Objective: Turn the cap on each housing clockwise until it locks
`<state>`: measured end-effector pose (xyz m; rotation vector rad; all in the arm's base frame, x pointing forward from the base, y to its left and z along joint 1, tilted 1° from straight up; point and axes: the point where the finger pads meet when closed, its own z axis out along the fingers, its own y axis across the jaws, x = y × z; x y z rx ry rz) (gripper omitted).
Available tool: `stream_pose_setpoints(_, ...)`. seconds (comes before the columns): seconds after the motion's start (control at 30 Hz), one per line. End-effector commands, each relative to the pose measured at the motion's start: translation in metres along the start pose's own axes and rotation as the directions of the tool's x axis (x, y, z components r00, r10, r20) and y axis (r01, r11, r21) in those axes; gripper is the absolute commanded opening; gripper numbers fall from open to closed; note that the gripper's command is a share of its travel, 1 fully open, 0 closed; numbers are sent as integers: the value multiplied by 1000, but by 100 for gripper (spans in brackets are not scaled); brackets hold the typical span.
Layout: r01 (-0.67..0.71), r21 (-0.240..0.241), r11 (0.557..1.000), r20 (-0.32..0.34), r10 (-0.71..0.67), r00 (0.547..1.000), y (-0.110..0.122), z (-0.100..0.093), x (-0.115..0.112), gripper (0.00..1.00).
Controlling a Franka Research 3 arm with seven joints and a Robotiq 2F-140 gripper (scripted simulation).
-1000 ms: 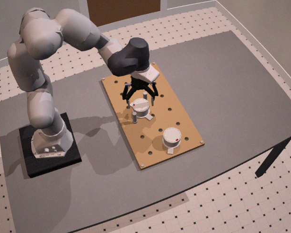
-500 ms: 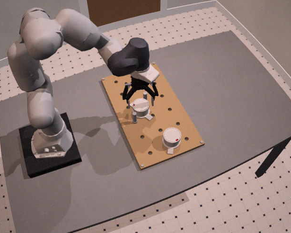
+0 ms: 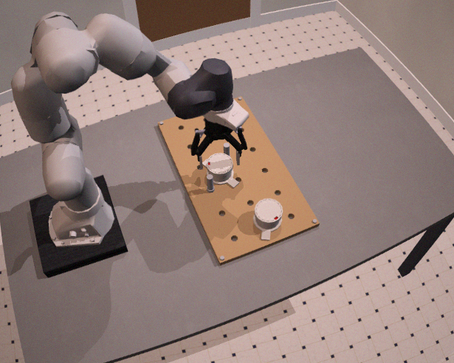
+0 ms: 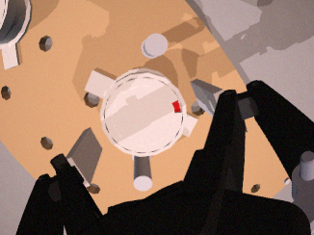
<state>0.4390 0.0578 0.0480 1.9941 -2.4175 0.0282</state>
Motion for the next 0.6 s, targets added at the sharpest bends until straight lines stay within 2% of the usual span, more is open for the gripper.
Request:
stream_pose_setpoints(0.0,-8,1,1000,-1,8,1000,0,1,1,78)
stream_pose_setpoints(0.33,-8,1,1000,-1,8,1000,0,1,1,78)
stream_pose_setpoints(0.37,-8,1,1000,-1,8,1000,0,1,1,10)
stream_pose_setpoints(0.57,-8,1,1000,-1,8,1000,0,1,1,10)
